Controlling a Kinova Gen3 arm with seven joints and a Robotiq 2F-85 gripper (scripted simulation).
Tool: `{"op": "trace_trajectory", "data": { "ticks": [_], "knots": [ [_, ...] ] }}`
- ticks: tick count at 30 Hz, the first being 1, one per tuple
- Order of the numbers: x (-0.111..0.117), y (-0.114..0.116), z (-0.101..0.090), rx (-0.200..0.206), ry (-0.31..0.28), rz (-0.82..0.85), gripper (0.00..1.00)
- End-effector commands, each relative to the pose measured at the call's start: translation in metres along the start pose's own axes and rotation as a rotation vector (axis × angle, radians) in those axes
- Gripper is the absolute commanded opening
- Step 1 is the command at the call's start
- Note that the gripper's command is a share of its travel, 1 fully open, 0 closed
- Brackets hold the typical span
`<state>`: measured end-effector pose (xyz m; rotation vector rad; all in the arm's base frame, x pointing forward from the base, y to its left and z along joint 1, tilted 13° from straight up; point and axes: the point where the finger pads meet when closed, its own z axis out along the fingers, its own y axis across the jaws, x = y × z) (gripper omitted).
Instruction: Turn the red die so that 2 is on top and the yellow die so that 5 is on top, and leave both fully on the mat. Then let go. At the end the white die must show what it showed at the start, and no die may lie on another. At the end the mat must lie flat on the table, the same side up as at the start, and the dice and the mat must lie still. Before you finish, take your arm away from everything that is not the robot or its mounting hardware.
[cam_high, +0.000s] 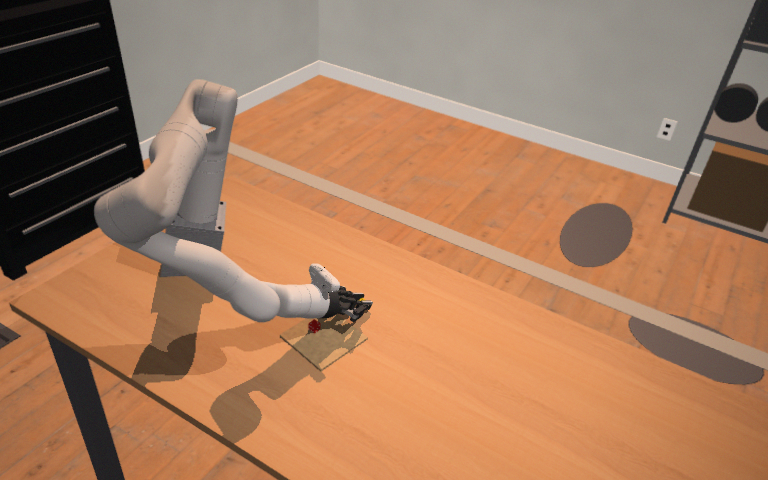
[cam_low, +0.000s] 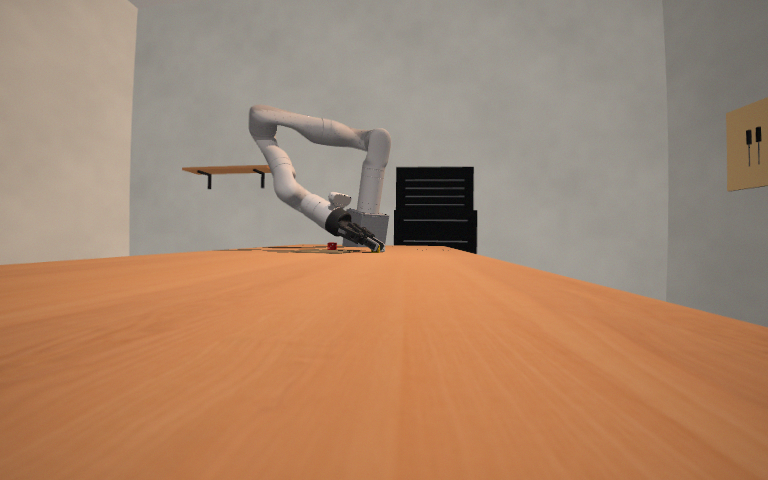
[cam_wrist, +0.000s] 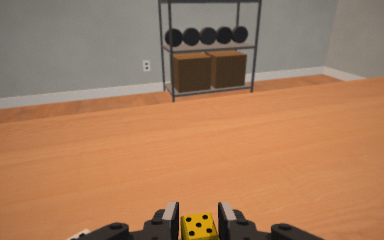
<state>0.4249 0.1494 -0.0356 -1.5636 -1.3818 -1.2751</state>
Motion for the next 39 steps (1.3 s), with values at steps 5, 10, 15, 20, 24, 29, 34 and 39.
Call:
{"op": "trace_trajectory", "data": {
  "ticks": [5,10,15,20,24,29,34,39],
  "knots": [
    [0.0005,0.0004,-0.0003,0.000,0.000,-0.001,0.35],
    [0.0005,0.0004,-0.0003,0.000,0.000,-0.001,0.35],
    [0.0005,0.0004,-0.0003,0.000,0.000,-0.001,0.35],
    [0.0005,0.0004,-0.0003,0.000,0.000,-0.001,0.35],
    [0.0005,0.0004,-0.0003,0.000,0.000,-0.001,0.35],
    [0.0005,0.0004,-0.0003,0.000,0.000,-0.001,0.35],
    [0.0005,0.0004,-0.0003,0.000,0.000,-0.001,0.35],
    [0.0005,0.0004,-0.0003,0.000,0.000,-0.001,0.35]
  ]
}}
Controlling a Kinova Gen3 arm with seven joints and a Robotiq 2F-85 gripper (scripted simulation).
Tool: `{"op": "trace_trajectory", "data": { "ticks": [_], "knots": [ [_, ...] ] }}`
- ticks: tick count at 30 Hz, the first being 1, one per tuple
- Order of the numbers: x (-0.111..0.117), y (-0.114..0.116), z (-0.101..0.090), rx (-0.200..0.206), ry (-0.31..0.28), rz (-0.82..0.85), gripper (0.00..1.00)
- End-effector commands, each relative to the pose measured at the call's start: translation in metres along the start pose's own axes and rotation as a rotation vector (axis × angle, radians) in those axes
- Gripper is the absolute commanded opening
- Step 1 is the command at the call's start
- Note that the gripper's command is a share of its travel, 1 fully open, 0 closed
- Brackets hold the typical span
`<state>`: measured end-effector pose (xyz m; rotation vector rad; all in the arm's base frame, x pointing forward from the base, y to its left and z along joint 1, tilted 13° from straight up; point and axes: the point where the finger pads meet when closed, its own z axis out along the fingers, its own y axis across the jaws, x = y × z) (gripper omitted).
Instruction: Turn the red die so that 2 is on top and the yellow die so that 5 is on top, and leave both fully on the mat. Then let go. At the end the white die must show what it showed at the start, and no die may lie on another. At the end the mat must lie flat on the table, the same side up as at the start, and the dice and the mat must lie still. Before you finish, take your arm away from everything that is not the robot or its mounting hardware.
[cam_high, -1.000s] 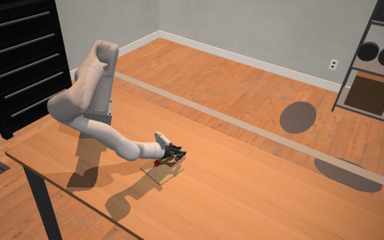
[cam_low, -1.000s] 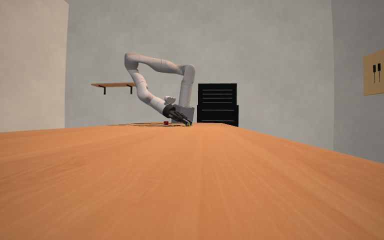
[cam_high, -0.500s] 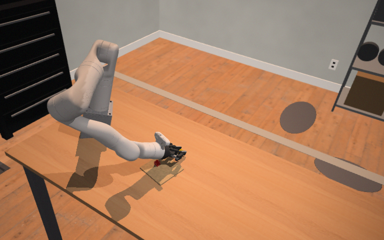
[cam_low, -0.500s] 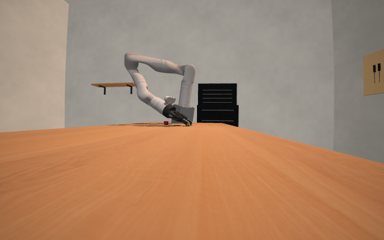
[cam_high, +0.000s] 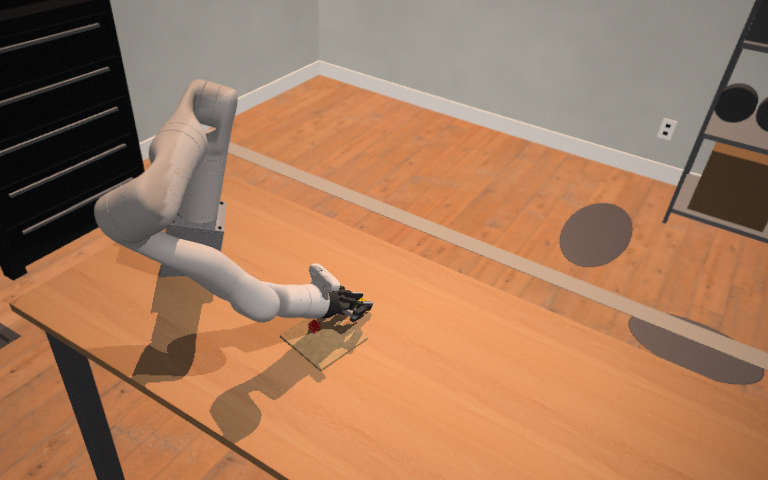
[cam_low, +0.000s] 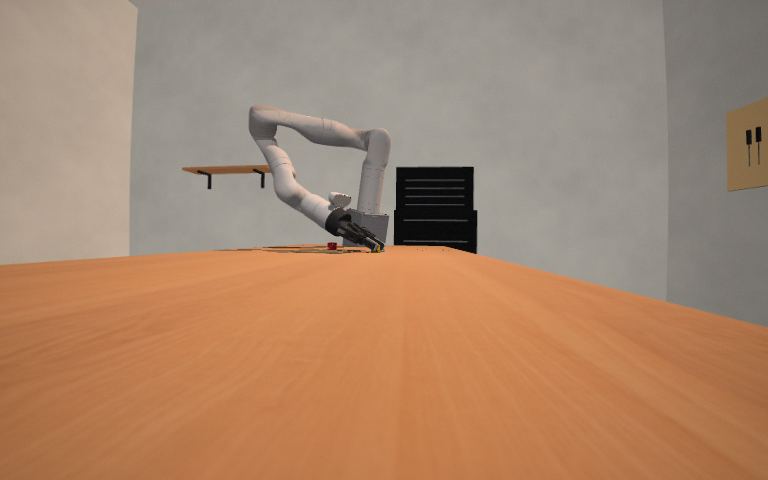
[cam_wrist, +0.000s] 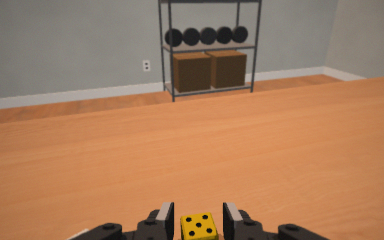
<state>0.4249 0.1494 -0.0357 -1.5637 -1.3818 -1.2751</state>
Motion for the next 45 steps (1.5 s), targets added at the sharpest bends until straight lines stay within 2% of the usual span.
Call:
{"op": "trace_trajectory", "data": {
  "ticks": [1,12,29,39,45],
  "knots": [
    [0.001,0.000,0.000,0.000,0.000,-0.001,0.35],
    [0.001,0.000,-0.002,0.000,0.000,-0.001,0.35],
    [0.001,0.000,-0.047,0.000,0.000,-0.001,0.35],
    [0.001,0.000,-0.051,0.000,0.000,-0.001,0.35],
    [0.015,0.000,-0.058,0.000,0.000,-0.001,0.35]
  ]
}}
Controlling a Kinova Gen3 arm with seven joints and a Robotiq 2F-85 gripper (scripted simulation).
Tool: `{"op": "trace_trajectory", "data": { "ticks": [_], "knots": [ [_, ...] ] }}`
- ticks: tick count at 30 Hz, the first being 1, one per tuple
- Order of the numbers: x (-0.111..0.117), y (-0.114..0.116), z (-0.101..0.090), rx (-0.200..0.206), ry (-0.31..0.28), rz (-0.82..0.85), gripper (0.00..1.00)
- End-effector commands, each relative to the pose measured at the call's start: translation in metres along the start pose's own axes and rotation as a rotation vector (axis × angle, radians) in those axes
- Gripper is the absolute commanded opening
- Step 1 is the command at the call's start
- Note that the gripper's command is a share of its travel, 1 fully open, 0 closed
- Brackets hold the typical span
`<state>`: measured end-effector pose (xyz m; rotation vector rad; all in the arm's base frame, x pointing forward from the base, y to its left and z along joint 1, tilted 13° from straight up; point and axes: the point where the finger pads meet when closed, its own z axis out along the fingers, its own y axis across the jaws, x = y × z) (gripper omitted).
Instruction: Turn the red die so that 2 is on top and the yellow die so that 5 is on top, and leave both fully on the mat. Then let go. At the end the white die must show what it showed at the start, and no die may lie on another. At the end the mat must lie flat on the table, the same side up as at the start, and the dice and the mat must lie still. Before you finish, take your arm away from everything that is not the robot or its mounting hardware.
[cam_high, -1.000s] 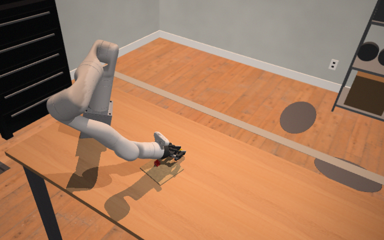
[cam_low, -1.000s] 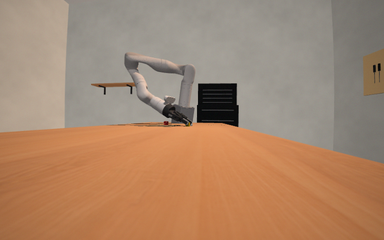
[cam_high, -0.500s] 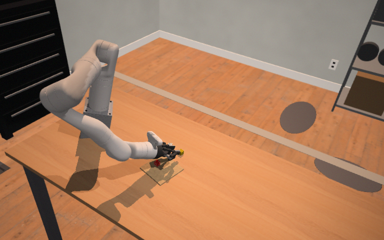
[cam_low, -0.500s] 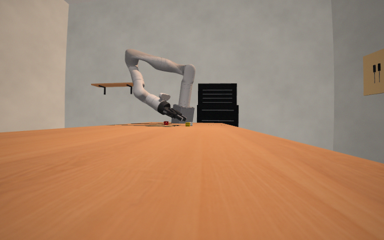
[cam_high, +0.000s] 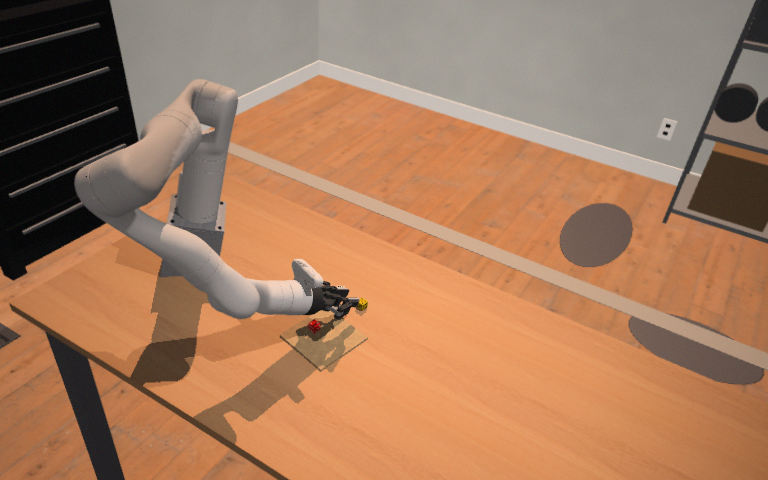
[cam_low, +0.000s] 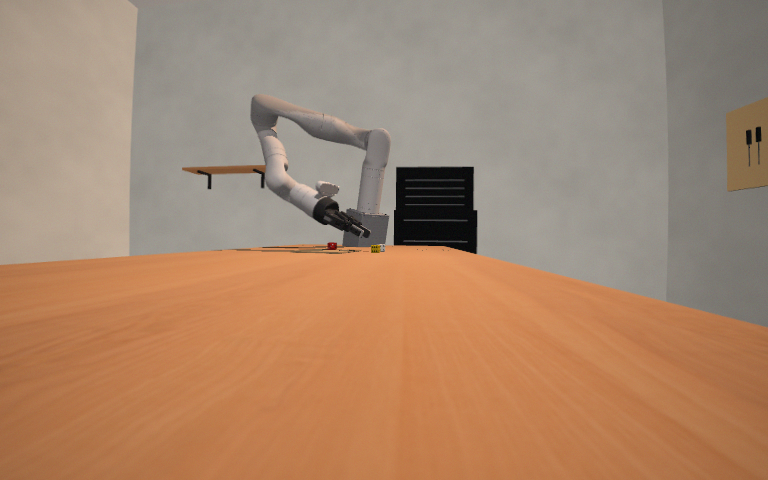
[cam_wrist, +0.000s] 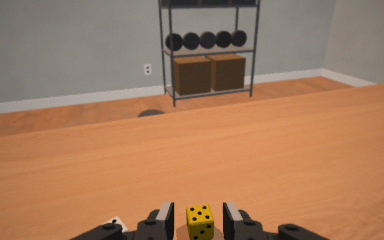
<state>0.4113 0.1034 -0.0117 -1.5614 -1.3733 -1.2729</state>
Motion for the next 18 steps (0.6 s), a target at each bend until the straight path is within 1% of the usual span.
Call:
{"op": "trace_trajectory", "data": {
  "ticks": [1,9,18],
  "knots": [
    [0.010,0.002,-0.007,-0.002,-0.005,-0.007,0.35],
    [0.039,0.001,-0.023,-0.002,-0.005,-0.007,0.35],
    [0.044,0.001,-0.025,-0.002,-0.005,-0.007,0.35]
  ]
}}
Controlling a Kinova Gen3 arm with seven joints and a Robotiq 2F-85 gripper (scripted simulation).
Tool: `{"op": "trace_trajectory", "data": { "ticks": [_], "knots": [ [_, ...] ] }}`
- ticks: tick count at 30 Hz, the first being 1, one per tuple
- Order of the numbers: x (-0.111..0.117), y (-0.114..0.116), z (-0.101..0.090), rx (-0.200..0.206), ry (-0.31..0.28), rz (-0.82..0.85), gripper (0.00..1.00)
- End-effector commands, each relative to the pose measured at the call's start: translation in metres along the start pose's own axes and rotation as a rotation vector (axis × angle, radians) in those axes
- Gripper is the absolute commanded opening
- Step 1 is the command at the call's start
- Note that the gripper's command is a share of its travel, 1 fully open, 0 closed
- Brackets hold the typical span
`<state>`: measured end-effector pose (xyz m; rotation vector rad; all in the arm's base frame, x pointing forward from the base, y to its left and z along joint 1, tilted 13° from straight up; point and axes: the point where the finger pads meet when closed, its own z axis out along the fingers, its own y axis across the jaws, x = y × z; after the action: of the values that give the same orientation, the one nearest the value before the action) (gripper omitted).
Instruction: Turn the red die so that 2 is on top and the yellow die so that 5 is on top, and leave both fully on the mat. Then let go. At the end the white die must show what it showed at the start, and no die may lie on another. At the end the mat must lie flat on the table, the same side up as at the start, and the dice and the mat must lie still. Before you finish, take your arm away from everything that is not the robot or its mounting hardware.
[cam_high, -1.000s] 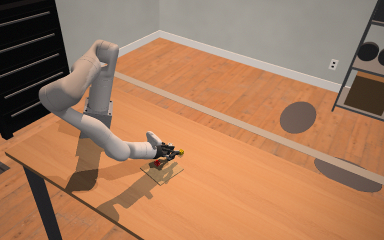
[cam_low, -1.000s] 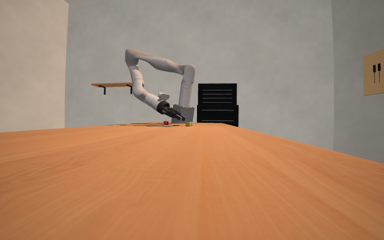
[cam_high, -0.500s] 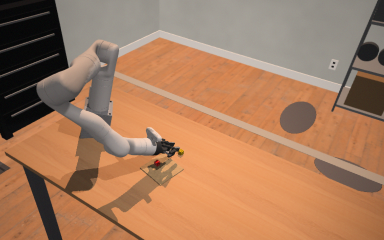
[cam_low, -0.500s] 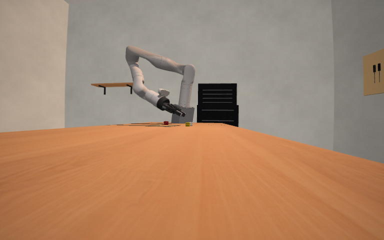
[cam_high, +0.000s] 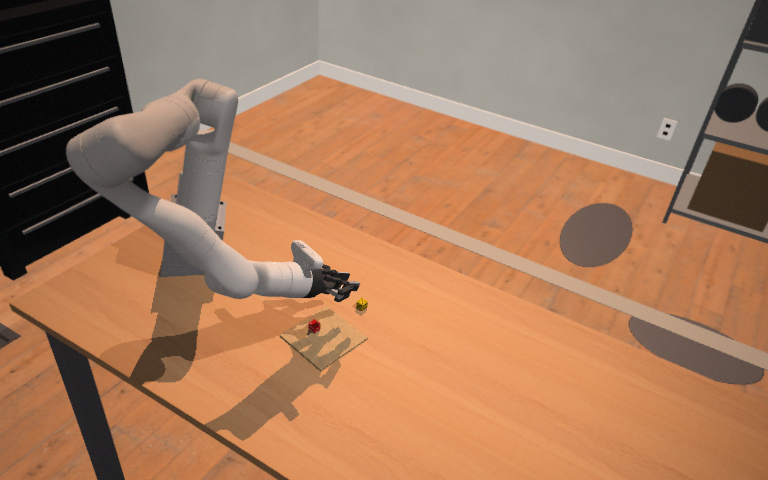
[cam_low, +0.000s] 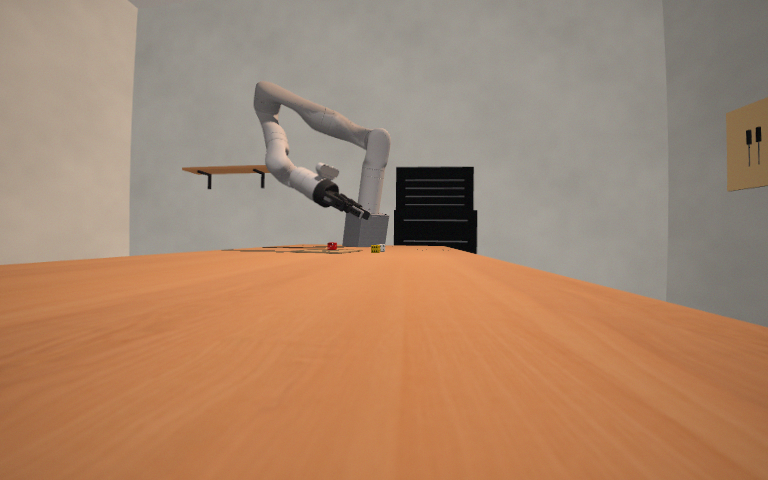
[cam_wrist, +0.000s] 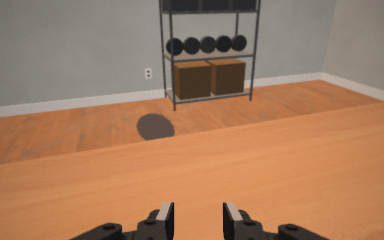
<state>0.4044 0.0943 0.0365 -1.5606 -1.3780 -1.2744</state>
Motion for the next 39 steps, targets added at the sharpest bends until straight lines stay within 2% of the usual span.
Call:
{"op": "trace_trajectory", "data": {
  "ticks": [1,10,18,25,27,31,39],
  "knots": [
    [0.001,0.001,-0.002,-0.002,-0.004,-0.003,0.35],
    [0.002,0.001,-0.001,-0.002,-0.022,-0.003,0.35],
    [0.007,0.001,0.002,-0.002,-0.109,-0.003,0.35],
    [0.015,0.001,0.006,-0.003,-0.273,-0.003,0.35],
    [0.015,0.001,0.006,-0.003,-0.273,-0.003,0.35],
    [0.022,0.001,0.008,-0.012,-0.404,-0.009,0.35],
    [0.034,-0.001,0.017,0.001,-0.651,-0.001,0.35]
  ]
}}
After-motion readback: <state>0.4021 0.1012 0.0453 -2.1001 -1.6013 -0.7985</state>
